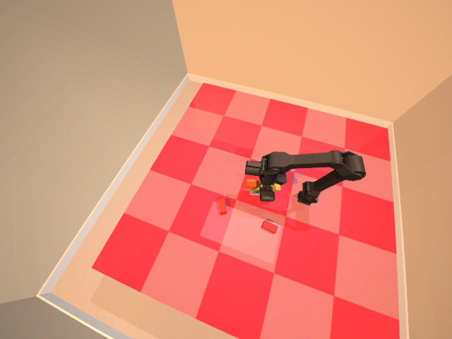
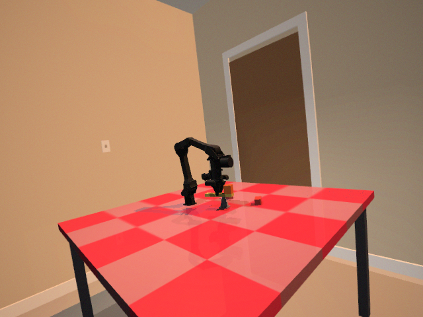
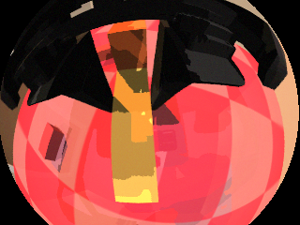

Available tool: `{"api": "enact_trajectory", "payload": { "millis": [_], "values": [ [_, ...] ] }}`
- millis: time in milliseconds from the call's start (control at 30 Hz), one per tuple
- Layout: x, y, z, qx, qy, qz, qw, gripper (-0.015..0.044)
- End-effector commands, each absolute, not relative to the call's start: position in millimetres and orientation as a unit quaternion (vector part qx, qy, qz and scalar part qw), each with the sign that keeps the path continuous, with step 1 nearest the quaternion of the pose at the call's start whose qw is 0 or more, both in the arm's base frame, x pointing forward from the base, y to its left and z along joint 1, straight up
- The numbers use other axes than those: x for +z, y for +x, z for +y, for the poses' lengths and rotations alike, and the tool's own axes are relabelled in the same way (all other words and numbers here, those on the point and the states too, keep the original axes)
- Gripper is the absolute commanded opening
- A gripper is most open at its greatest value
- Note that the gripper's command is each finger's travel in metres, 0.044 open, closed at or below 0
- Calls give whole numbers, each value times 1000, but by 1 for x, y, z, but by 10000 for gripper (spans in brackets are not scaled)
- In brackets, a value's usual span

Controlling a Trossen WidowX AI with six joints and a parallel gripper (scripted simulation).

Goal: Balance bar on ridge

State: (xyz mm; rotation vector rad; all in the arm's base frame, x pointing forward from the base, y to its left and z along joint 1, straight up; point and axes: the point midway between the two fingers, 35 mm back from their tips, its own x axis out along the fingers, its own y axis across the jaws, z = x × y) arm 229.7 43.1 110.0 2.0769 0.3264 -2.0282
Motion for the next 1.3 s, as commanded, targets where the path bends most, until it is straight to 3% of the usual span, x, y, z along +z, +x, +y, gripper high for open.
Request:
{"api": "enact_trajectory", "payload": {
  "millis": [0,867,1167,1267],
  "values": [
    [110,230,43,-690,707,111,110,171],
    [110,230,43,-690,707,111,110,185],
    [110,230,43,-690,707,111,110,421],
    [110,230,43,-690,707,111,110,440]
  ]
}}
